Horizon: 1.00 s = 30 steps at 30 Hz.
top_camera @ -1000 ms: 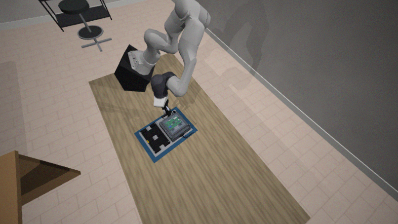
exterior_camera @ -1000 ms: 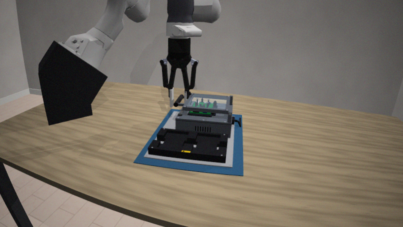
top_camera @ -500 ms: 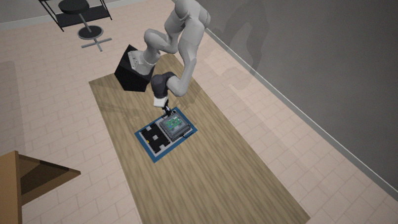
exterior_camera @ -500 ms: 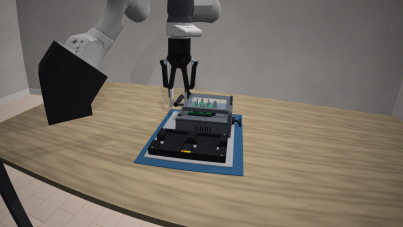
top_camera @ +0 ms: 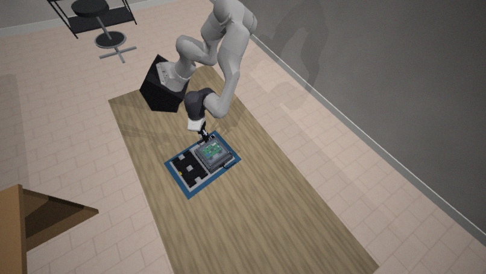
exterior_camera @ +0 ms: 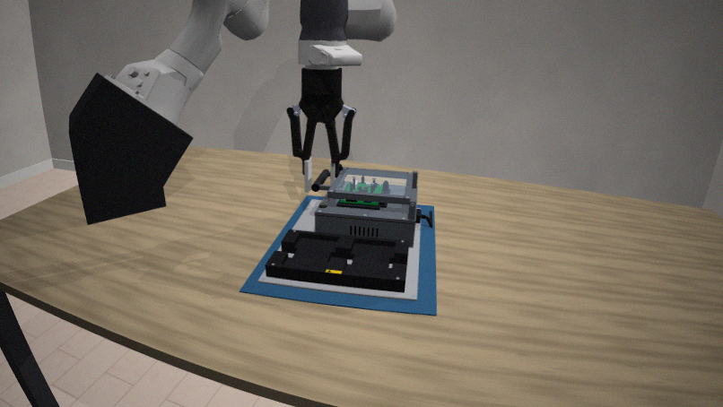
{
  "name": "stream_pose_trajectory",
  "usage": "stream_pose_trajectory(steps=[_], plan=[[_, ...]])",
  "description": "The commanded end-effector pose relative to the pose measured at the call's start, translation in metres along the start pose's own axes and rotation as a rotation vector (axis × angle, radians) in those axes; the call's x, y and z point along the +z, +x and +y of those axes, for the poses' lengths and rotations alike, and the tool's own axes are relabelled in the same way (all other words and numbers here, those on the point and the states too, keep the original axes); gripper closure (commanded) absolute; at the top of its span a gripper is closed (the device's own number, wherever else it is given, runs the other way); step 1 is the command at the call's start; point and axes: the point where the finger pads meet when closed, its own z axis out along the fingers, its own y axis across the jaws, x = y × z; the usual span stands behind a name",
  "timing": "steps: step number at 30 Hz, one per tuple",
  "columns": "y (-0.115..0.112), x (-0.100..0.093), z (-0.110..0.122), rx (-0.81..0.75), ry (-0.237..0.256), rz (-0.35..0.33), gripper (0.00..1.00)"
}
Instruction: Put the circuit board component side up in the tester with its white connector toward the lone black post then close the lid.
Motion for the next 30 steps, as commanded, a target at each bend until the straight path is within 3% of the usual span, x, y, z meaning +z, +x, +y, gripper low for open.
stream_pose_trajectory(steps=[1,13,30], plan=[[0.000,0.000,-0.001,-0.002,0.001,0.002,0.70],[0.000,-0.011,-0.001,-0.002,0.001,0.002,0.70],[0.000,-0.051,-0.001,-0.002,0.001,0.002,0.70]])
